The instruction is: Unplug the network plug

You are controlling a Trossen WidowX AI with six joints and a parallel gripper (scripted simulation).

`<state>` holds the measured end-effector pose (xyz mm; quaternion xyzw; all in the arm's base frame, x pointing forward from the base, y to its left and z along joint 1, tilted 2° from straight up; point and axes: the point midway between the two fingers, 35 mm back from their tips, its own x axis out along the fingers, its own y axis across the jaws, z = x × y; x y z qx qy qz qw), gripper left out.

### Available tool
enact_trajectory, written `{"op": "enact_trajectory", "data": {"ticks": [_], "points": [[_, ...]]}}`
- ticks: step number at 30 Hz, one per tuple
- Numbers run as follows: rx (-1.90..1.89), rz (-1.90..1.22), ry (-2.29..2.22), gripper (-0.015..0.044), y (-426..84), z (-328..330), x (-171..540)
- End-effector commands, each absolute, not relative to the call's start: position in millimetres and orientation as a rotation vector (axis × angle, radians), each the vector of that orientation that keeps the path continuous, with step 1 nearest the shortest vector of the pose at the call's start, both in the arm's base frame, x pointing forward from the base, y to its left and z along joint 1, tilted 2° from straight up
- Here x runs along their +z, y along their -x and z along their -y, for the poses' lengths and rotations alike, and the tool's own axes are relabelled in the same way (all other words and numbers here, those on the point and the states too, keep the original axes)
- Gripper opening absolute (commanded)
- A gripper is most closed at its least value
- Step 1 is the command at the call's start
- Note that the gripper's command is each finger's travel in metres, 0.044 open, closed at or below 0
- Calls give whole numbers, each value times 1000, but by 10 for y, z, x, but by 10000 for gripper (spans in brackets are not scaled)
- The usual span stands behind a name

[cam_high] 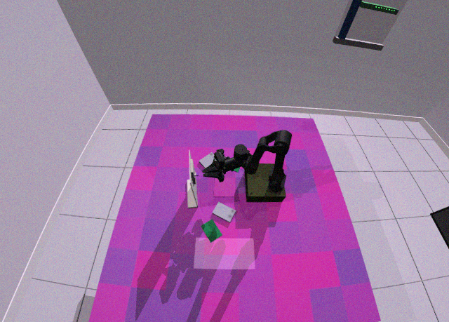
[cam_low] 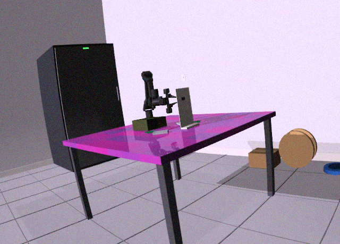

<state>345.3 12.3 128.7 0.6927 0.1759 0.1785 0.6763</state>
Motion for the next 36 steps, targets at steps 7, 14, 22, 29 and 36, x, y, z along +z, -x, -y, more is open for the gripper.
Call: {"op": "enact_trajectory", "data": {"ticks": [7,14,22,29,36], "points": [[403,-390,-1562,156,-3627,-156,1306],[404,-389,-1562,156,-3736,-193,1308],[404,-389,-1562,129,-3774,-207,1309],[404,-389,-1562,83,-3774,-207,1309],[404,-389,-1562,36,-3774,-207,1309]]}}
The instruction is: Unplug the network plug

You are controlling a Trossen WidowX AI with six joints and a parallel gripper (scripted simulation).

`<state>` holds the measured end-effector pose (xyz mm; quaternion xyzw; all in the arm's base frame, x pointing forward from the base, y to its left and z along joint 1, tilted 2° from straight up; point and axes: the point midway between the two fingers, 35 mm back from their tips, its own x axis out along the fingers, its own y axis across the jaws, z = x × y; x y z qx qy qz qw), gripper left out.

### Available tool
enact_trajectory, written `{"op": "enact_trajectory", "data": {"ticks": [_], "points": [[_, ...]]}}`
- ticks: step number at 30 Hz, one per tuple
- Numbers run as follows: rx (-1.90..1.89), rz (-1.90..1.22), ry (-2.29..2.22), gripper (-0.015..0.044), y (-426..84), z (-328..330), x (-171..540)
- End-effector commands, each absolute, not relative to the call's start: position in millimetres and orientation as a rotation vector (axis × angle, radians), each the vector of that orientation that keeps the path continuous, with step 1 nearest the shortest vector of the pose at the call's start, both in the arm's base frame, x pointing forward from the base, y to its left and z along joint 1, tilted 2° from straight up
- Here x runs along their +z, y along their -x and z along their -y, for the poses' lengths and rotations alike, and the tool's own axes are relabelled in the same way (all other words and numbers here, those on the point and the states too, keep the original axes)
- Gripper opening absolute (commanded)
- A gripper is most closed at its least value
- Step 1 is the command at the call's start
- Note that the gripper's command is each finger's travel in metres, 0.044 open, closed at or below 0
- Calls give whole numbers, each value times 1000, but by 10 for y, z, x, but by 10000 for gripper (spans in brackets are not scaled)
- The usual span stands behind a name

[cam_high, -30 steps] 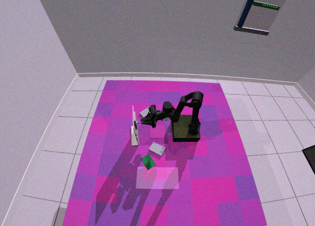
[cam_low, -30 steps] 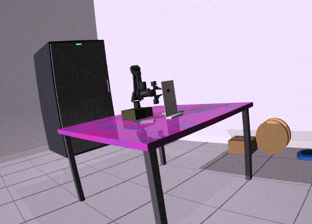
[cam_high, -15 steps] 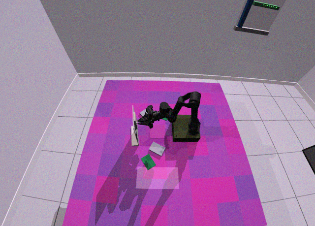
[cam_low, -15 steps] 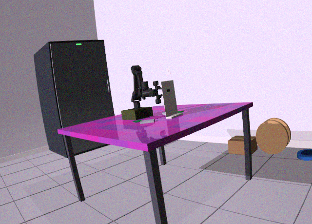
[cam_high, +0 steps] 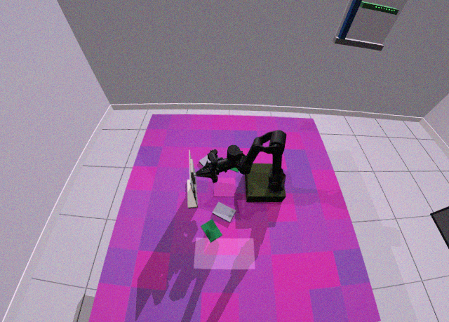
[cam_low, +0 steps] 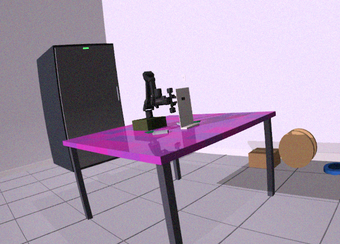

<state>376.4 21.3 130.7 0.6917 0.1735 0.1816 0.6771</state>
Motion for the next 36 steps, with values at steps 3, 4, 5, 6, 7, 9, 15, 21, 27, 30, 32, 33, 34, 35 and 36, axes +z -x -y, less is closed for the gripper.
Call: {"op": "enact_trajectory", "data": {"ticks": [3,4,5,6,7,9,15,21,27,30,32,33,34,35,36], "points": [[404,-389,-1562,16,-3774,-207,1309],[404,-389,-1562,9,-3774,-207,1309],[404,-389,-1562,3,-3774,-207,1309],[404,-389,-1562,0,-3774,-207,1309],[404,-389,-1562,0,-3773,-207,1309],[404,-389,-1562,0,-3766,-206,1309],[404,-389,-1562,0,-3728,-200,1307],[403,-389,-1562,0,-3691,-192,1306],[403,-390,-1562,0,-3654,-183,1304],[403,-390,-1562,0,-3634,-178,1304],[403,-390,-1562,0,-3621,-174,1303],[403,-390,-1562,0,-3615,-173,1303],[403,-390,-1562,0,-3609,-171,1303],[403,-390,-1562,0,-3602,-169,1302],[403,-390,-1562,0,-3596,-168,1302]]}}
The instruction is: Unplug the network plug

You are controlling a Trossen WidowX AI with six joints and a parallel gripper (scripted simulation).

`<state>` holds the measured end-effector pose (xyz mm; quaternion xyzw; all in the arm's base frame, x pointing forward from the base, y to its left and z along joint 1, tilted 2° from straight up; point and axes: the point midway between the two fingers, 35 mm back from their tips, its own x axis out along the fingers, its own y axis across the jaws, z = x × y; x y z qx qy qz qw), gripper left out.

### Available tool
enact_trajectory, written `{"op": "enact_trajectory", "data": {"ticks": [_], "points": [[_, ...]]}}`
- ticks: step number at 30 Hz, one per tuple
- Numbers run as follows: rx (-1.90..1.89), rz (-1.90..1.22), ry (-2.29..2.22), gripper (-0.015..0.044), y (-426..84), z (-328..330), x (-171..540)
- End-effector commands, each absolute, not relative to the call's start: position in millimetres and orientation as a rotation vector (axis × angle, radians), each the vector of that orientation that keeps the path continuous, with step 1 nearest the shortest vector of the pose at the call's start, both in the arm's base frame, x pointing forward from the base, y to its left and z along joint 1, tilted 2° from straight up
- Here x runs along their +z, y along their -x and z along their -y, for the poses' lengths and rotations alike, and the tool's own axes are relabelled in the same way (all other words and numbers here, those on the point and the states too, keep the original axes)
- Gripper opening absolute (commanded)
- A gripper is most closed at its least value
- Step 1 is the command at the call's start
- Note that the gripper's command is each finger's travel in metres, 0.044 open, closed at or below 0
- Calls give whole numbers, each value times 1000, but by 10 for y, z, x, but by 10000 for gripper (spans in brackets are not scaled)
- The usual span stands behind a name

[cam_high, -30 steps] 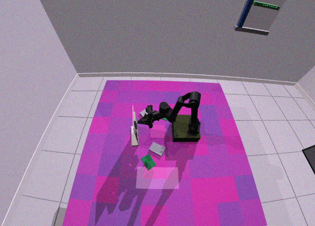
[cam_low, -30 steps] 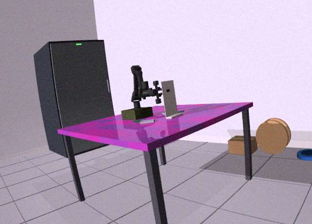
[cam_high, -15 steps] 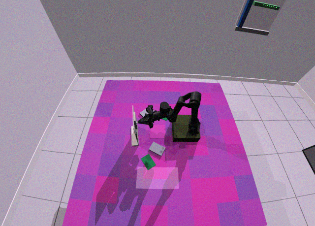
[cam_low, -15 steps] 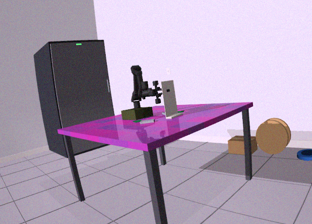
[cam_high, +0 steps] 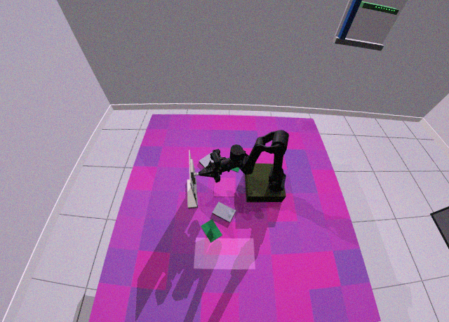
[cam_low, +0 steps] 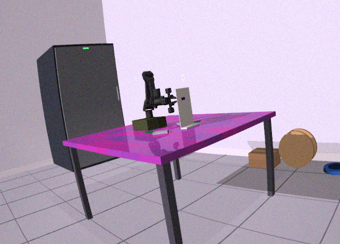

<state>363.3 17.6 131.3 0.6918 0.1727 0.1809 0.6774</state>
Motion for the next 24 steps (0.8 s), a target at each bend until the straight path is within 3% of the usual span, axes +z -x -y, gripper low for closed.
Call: {"op": "enact_trajectory", "data": {"ticks": [1,24], "points": [[402,-390,-1562,0,-3589,-166,1302],[401,-391,-1561,0,-3435,-88,1295]]}}
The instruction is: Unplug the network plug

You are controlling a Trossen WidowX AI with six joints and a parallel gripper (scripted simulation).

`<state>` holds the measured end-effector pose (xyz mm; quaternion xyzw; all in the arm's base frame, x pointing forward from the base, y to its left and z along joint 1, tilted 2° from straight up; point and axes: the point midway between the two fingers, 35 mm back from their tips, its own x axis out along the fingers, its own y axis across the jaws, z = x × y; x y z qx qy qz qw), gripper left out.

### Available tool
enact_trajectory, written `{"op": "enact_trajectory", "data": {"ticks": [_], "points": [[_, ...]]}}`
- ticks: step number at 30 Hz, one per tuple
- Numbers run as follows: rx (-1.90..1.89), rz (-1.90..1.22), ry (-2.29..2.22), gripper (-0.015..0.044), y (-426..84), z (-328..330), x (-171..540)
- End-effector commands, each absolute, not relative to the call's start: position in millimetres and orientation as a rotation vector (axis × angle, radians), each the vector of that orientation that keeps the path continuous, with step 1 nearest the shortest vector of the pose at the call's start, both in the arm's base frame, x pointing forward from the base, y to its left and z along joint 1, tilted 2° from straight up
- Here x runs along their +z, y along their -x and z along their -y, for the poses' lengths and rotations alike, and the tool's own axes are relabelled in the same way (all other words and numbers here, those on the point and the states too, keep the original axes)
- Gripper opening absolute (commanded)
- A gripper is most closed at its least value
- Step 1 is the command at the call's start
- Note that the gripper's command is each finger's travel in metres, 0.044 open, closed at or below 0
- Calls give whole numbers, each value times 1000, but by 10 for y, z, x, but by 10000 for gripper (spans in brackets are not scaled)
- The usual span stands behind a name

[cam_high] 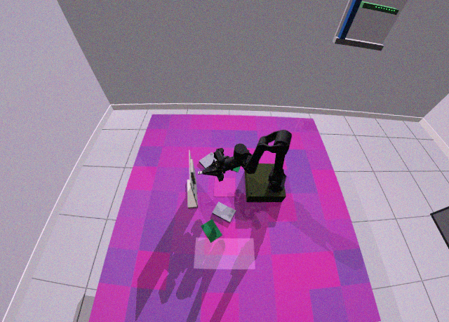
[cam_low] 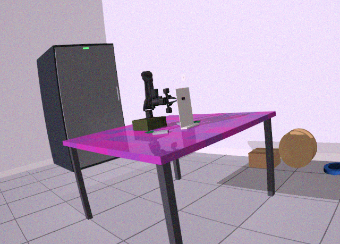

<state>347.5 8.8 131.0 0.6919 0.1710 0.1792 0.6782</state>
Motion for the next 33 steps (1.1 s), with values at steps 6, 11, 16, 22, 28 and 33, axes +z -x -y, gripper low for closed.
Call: {"op": "enact_trajectory", "data": {"ticks": [6,11,16,22,28,33], "points": [[401,-392,-1561,0,-3396,-67,1293],[400,-392,-1561,0,-3366,-51,1292],[400,-392,-1561,0,-3336,-34,1291],[400,-393,-1561,0,-3300,-14,1289],[399,-393,-1561,0,-3266,5,1288],[399,-393,-1561,0,-3239,21,1287]]}}
